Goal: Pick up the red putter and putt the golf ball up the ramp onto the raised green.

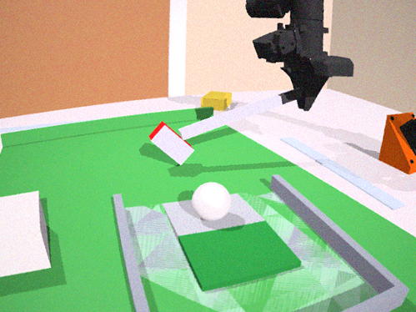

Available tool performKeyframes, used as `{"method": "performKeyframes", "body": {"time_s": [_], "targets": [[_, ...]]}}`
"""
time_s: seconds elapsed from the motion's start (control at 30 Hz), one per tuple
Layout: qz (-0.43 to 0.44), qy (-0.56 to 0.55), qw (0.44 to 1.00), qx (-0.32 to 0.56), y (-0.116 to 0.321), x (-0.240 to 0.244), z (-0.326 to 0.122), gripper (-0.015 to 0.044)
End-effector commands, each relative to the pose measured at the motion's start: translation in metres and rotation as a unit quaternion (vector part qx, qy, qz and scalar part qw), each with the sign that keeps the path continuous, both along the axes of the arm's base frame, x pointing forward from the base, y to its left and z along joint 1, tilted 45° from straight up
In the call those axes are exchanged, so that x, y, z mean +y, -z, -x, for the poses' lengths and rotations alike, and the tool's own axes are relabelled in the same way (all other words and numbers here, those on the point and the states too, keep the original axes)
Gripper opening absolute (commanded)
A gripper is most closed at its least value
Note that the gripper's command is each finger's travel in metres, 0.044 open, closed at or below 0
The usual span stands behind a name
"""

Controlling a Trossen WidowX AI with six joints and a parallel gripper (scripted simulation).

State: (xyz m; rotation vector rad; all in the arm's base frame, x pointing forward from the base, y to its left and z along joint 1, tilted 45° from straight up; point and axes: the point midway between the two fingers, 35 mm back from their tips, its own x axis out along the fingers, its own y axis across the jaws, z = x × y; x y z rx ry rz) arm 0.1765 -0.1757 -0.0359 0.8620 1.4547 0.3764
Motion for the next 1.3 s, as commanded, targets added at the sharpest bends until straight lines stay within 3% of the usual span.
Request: {"method": "performKeyframes", "body": {"time_s": [0.0, 0.23, 1.27], "targets": [[0.012, 0.002, 1.000, -0.008, -0.014, -0.017, 0.000, 0.0000], [0.012, 0.002, 1.000, -0.008, -0.035, -0.035, 0.006, 0.0000], [0.007, 0.004, 1.000, -0.004, -0.029, -0.030, 0.005, 0.0000]]}}
